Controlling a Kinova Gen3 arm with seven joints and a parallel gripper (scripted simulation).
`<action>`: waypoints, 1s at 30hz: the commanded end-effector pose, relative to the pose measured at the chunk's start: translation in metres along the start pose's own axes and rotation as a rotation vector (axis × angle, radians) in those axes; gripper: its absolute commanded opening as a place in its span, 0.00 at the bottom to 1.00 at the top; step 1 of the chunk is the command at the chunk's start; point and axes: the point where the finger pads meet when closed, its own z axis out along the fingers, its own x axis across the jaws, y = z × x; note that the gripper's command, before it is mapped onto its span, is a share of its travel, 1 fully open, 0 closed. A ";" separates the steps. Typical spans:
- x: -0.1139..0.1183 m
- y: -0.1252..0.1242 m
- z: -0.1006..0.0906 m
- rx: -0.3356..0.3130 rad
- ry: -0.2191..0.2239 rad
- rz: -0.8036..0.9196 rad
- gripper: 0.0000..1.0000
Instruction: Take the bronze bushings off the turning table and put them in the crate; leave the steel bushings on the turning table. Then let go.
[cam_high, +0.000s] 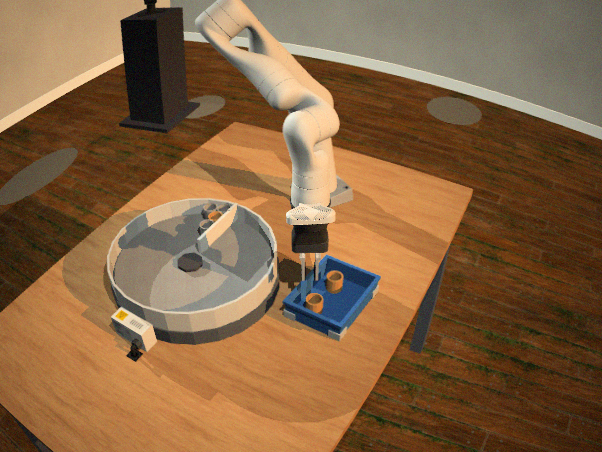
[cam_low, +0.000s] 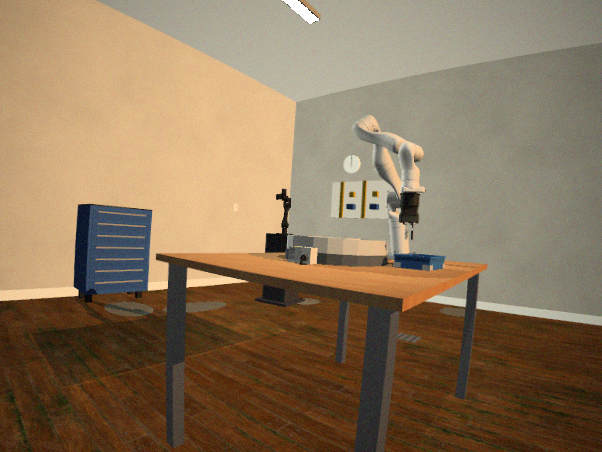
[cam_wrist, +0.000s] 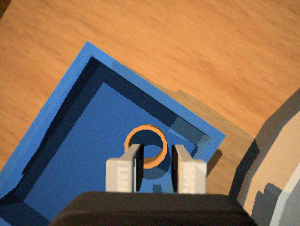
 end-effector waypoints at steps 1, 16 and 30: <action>0.001 -0.001 -0.002 0.004 0.002 0.002 0.47; 0.001 0.000 -0.059 0.003 0.002 0.001 0.47; 0.000 0.000 -0.059 0.002 0.001 0.001 0.47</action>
